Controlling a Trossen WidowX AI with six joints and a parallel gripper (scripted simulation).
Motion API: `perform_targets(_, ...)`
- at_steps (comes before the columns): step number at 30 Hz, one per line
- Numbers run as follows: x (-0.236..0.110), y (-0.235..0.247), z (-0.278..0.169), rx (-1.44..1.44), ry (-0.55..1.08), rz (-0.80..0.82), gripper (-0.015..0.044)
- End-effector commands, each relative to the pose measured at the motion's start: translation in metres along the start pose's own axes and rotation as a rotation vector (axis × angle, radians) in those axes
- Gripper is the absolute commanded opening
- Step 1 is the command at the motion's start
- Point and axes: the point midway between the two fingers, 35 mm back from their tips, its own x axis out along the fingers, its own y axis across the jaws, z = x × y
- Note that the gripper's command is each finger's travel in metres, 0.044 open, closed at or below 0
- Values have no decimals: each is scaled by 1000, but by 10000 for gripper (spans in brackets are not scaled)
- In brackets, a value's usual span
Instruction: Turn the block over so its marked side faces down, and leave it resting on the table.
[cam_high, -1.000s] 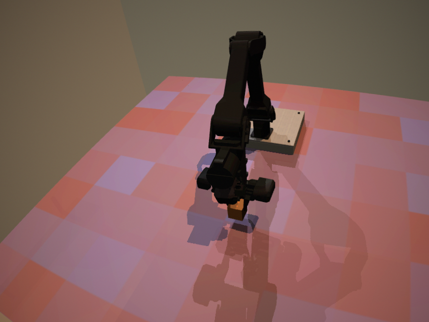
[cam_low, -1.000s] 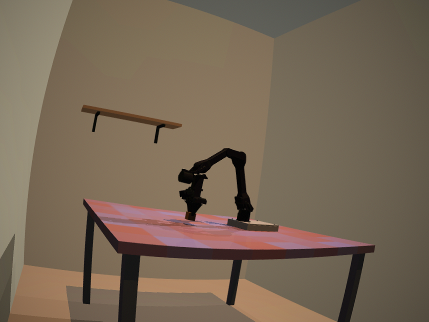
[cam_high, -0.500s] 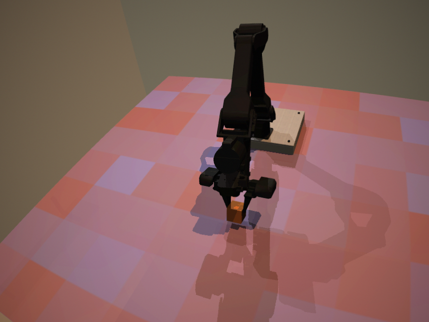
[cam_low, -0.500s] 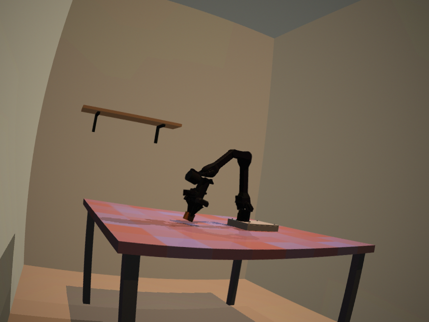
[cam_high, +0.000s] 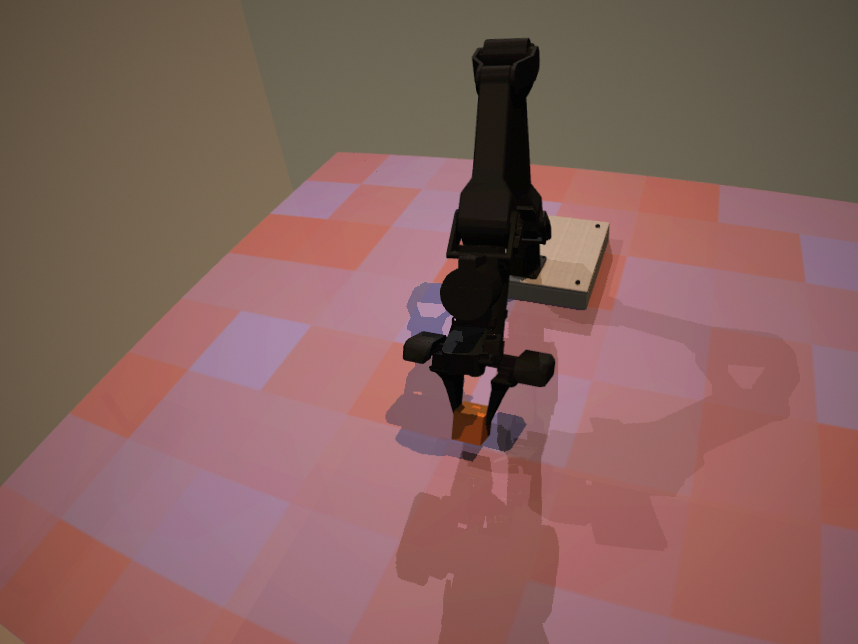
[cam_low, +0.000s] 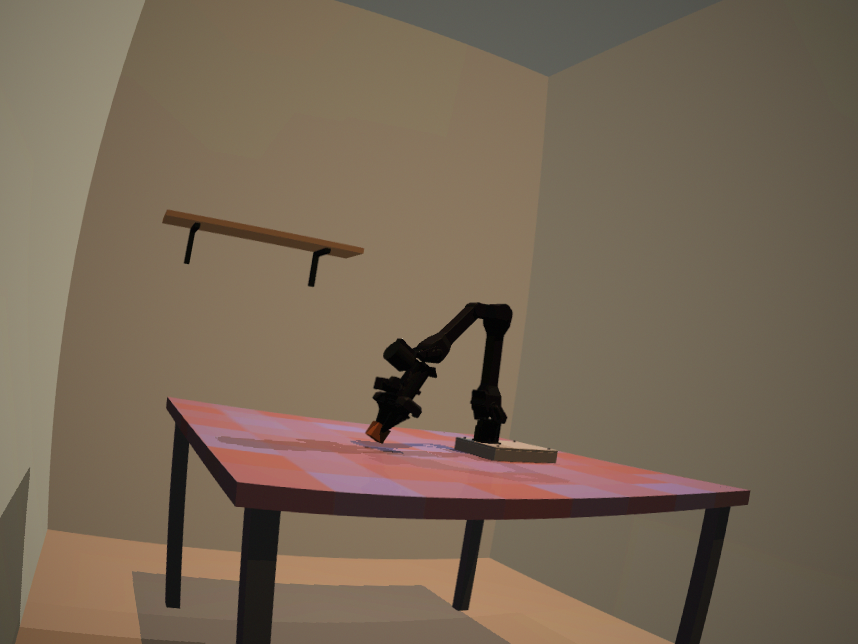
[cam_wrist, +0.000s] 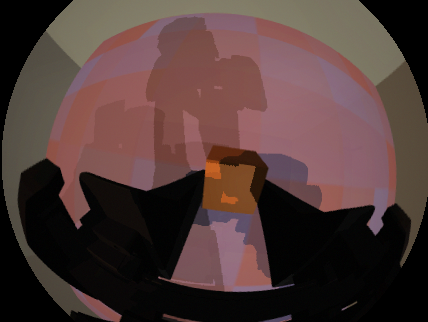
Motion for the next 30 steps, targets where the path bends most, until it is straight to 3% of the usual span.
perform_targets(1,-1,0,2,7,-26,-4,0)
perform_targets(17,29,3,0,10,-255,5,0)
perform_targets(30,32,1,-9,4,-444,-2,0)
